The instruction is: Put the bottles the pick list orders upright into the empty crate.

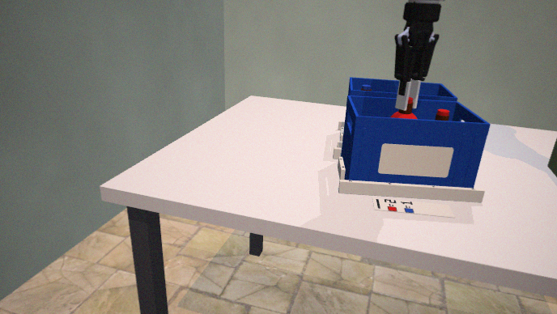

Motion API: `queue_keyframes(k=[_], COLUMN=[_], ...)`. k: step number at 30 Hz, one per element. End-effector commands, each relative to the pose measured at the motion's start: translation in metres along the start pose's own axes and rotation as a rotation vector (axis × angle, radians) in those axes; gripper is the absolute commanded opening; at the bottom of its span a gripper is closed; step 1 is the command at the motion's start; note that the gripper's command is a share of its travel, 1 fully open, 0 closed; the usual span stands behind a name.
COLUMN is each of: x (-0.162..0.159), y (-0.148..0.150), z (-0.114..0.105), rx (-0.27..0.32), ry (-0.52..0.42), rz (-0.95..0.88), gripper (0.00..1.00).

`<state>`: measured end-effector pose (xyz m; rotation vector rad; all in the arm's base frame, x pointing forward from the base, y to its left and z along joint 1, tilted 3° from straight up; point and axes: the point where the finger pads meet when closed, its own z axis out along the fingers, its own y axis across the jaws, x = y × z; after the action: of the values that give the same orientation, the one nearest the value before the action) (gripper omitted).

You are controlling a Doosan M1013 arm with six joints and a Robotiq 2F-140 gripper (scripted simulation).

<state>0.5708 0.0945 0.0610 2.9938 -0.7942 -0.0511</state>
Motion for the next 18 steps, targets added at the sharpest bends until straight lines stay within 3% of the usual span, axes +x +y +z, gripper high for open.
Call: queue_keyframes(k=[1,18], x=[0.0,0.0], y=[0.0,0.0], z=[0.0012,0.0087], rx=[0.0,0.0], ry=[0.0,0.0], rz=[0.0,0.0], gripper=[0.0,0.0])
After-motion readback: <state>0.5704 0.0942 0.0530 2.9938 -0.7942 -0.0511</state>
